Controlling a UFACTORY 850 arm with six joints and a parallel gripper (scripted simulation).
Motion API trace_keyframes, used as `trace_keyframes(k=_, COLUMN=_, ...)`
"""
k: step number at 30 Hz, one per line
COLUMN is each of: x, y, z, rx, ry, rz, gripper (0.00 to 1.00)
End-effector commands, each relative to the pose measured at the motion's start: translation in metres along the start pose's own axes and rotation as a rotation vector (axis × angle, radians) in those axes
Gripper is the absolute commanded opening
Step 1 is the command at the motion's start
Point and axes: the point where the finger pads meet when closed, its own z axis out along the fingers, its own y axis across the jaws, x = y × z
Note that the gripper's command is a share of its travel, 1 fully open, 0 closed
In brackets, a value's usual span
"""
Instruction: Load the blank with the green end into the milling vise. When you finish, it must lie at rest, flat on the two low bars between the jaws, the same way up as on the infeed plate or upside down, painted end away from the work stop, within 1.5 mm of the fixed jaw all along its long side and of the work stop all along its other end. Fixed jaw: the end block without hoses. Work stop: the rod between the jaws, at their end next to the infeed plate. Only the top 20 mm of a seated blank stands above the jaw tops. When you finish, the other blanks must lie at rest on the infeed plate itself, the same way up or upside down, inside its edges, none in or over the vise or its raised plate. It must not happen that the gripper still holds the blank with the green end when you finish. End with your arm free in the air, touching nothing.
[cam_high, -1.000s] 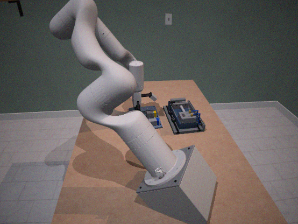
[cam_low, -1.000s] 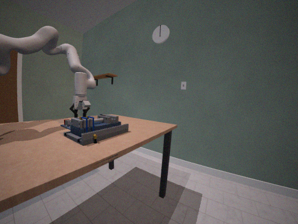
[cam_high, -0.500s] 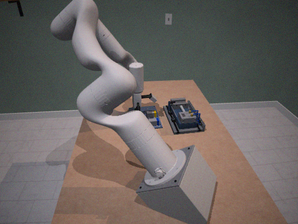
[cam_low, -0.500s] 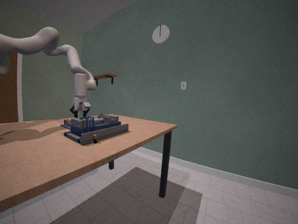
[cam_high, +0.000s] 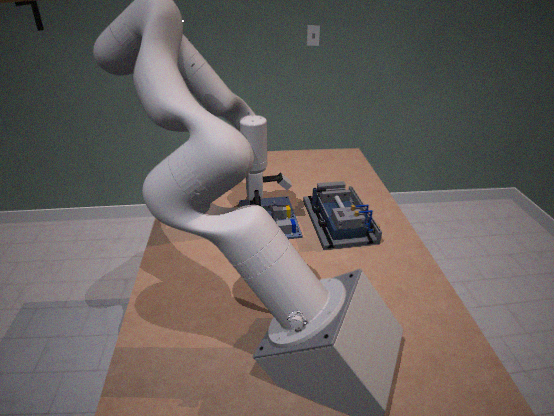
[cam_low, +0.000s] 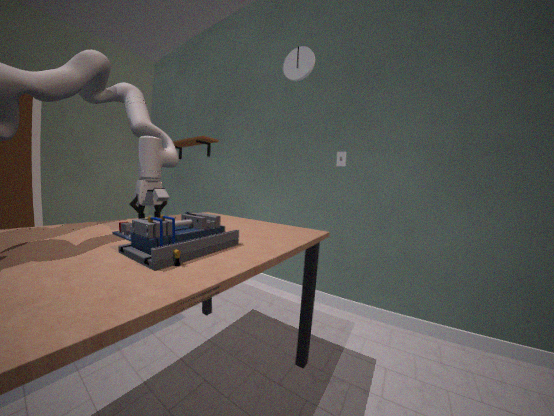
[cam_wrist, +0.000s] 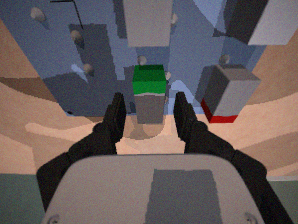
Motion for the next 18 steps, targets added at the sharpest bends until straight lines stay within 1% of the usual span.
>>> trace_keyframes(k=1, x=0.0001, y=-0.0006, z=-0.0029, rx=0.001, ry=0.0, rz=0.0, gripper=0.63)
trace_keyframes(k=18, x=0.0001, y=-0.0007, z=-0.0061, rx=0.001, ry=0.0, rz=0.0, gripper=0.63)
